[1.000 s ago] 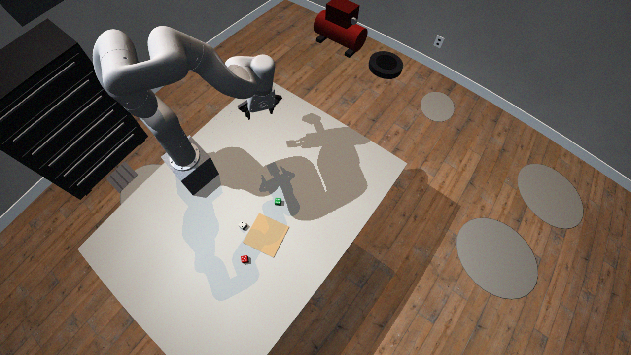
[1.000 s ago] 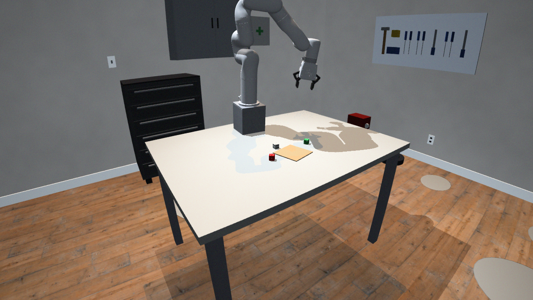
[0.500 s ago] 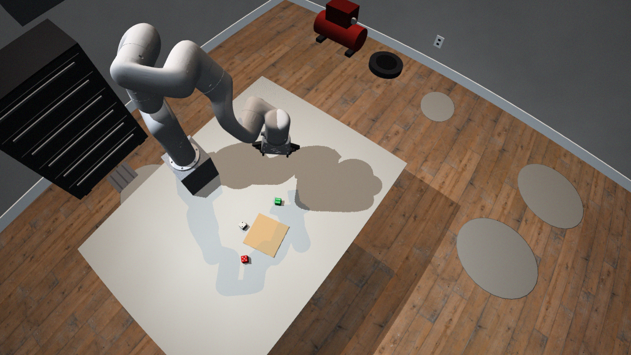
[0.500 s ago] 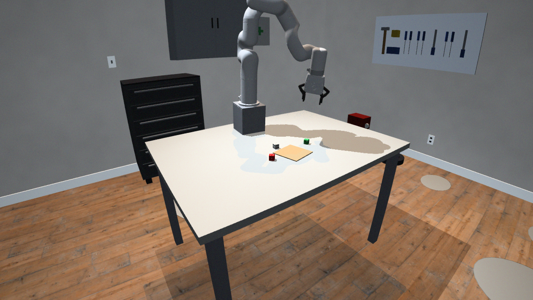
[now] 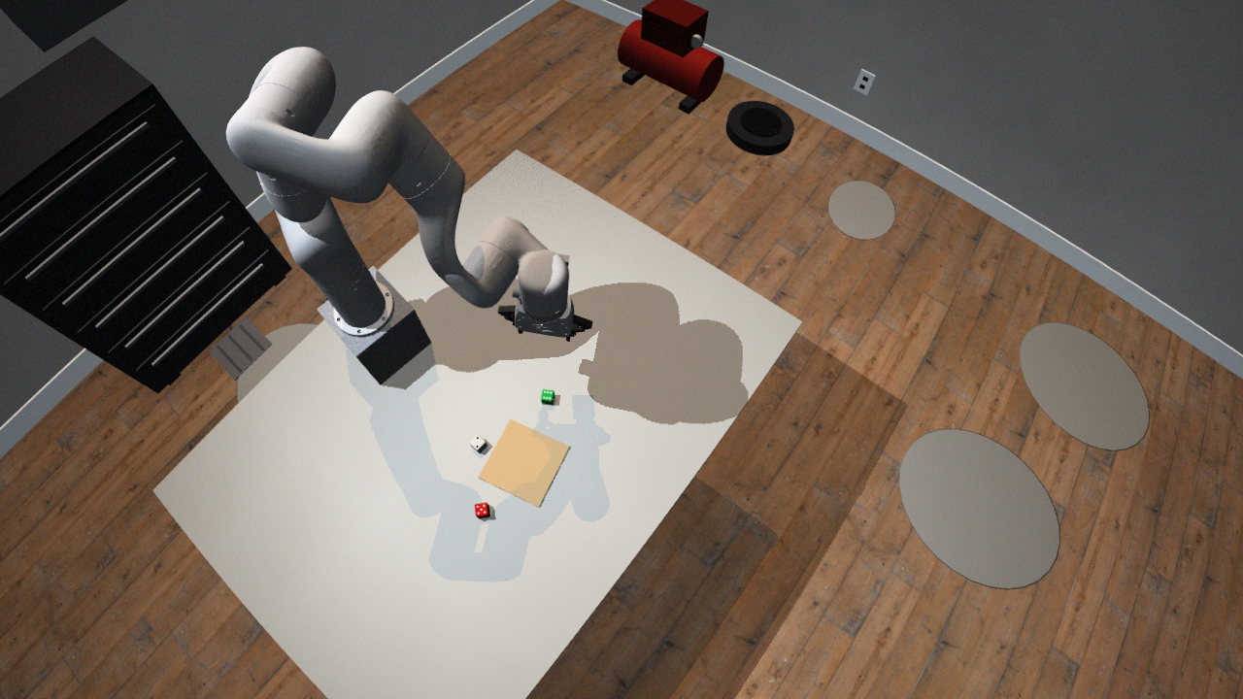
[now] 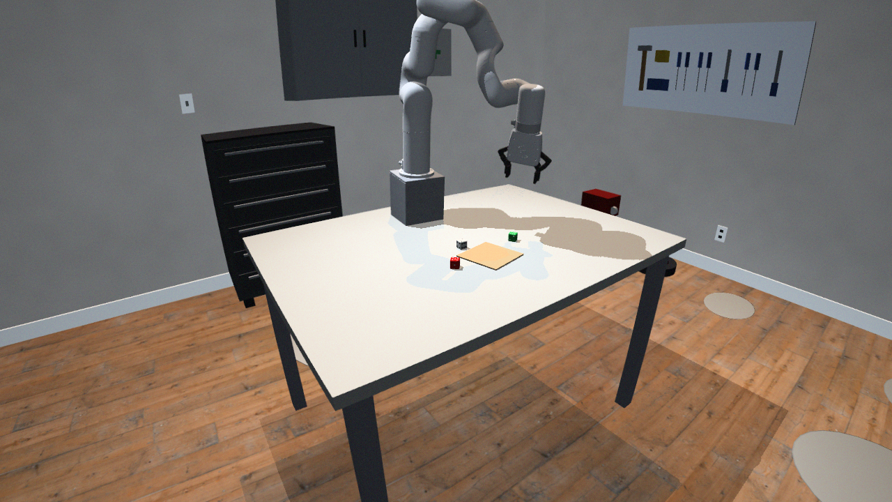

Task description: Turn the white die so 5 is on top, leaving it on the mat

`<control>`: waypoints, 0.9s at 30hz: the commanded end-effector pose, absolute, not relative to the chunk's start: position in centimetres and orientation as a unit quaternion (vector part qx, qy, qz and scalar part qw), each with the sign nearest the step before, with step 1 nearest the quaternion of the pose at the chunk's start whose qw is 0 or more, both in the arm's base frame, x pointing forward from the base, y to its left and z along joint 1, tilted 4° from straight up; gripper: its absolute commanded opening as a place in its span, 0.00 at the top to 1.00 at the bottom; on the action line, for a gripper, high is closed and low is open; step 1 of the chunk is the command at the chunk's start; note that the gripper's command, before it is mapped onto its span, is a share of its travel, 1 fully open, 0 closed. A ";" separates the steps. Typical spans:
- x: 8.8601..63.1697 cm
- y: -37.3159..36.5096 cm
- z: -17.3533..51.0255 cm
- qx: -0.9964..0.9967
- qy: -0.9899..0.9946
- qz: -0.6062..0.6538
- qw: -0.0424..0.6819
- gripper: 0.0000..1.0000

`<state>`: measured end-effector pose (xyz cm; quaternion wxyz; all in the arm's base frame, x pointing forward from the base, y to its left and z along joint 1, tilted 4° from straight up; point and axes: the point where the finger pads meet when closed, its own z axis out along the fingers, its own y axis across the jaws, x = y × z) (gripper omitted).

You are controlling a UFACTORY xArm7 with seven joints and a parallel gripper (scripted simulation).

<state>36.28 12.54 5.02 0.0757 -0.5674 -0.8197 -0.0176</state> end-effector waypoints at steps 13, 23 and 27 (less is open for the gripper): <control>40.3 2.4 3.6 -0.650 -0.758 -0.032 0.045 0.00; 41.4 -7.0 2.9 -0.711 -0.702 -0.032 0.010 0.00; 41.2 -10.6 2.7 -0.732 -0.681 -0.029 -0.005 0.00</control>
